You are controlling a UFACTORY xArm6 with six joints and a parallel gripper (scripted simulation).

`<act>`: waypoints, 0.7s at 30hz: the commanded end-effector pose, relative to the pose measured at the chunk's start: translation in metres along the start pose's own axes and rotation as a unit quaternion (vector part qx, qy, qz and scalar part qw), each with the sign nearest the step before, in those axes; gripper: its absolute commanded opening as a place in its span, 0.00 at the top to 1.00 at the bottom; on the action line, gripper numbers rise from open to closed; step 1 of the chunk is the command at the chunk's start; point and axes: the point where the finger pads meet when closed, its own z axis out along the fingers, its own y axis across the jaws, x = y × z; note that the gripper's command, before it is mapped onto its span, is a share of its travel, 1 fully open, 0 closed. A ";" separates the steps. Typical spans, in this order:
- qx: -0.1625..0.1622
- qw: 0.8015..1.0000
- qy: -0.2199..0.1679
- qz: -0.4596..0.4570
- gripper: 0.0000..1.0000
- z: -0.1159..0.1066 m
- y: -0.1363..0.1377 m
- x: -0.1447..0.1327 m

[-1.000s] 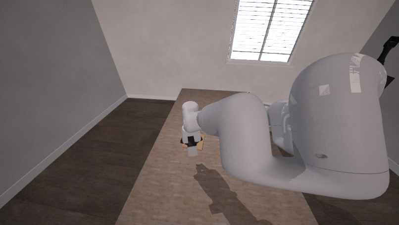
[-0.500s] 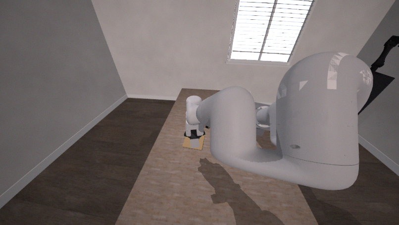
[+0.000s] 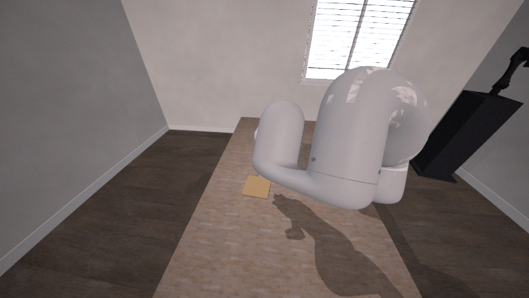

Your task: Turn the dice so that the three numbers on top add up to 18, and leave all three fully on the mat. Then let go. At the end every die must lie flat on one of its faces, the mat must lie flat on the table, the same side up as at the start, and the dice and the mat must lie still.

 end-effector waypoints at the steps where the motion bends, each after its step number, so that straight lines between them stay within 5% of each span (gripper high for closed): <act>1: -0.001 1.000 0.000 0.001 0.85 -0.001 0.001 -0.003; 12: -0.001 1.000 0.000 0.001 0.85 0.006 0.001 -0.003; 21: -0.001 1.000 0.000 0.001 0.85 0.041 0.001 -0.003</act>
